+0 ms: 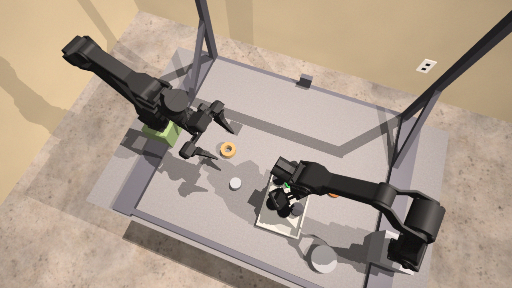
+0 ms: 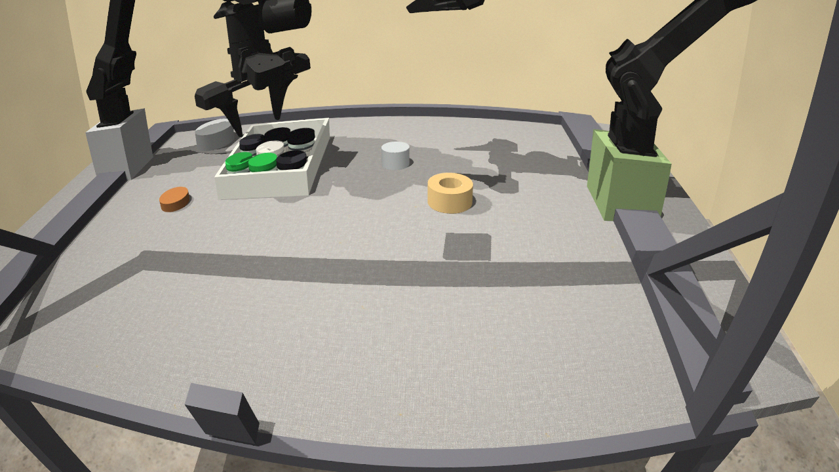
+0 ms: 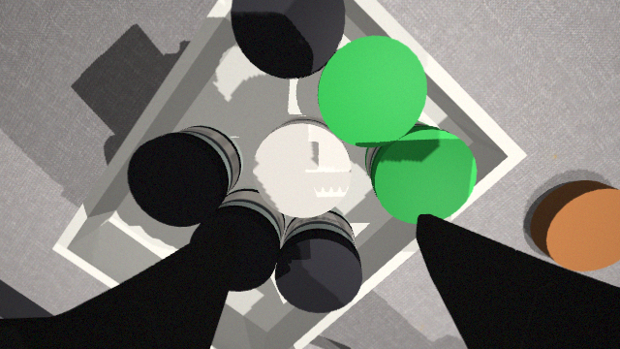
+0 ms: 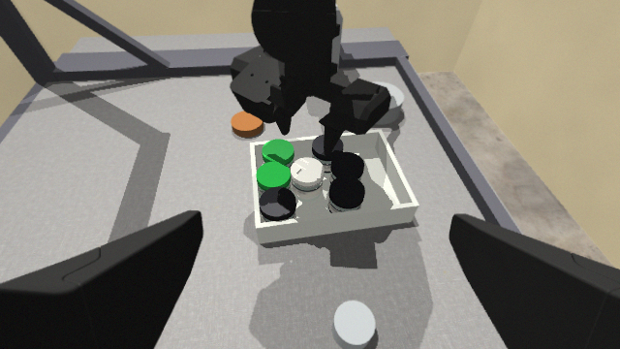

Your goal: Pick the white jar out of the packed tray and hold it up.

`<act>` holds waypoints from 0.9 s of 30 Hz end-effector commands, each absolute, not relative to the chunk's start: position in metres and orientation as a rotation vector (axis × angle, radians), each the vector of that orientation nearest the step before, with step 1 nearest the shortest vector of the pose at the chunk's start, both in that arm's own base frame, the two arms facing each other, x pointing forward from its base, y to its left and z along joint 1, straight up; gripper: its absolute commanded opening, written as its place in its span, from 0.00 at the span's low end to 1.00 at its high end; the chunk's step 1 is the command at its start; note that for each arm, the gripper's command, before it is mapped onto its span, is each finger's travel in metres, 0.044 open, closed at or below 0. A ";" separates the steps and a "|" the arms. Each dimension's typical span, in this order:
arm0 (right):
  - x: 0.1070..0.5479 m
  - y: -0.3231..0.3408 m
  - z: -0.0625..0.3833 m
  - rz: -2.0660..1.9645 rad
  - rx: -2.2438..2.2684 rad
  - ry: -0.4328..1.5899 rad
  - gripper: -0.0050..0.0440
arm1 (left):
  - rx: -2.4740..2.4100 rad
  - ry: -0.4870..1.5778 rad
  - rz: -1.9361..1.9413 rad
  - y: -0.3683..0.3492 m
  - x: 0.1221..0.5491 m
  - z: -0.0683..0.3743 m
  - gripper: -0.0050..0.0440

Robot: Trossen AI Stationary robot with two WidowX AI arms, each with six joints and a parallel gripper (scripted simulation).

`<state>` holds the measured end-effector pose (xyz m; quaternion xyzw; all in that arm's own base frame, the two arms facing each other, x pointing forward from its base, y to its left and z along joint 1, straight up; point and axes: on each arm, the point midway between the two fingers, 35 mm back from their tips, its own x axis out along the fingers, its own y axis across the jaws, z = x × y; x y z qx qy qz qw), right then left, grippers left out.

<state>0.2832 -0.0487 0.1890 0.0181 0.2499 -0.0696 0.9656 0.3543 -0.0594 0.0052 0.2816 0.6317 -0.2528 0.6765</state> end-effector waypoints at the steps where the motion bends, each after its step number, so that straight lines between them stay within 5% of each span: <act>1: 0.279 -0.050 0.193 -0.148 0.034 0.491 1.00 | 0.716 1.398 -0.634 -0.057 0.363 0.012 0.78; 27: 0.280 -0.050 0.197 -0.146 0.035 0.485 1.00 | 1.179 1.220 -1.178 -0.059 0.373 -0.021 0.76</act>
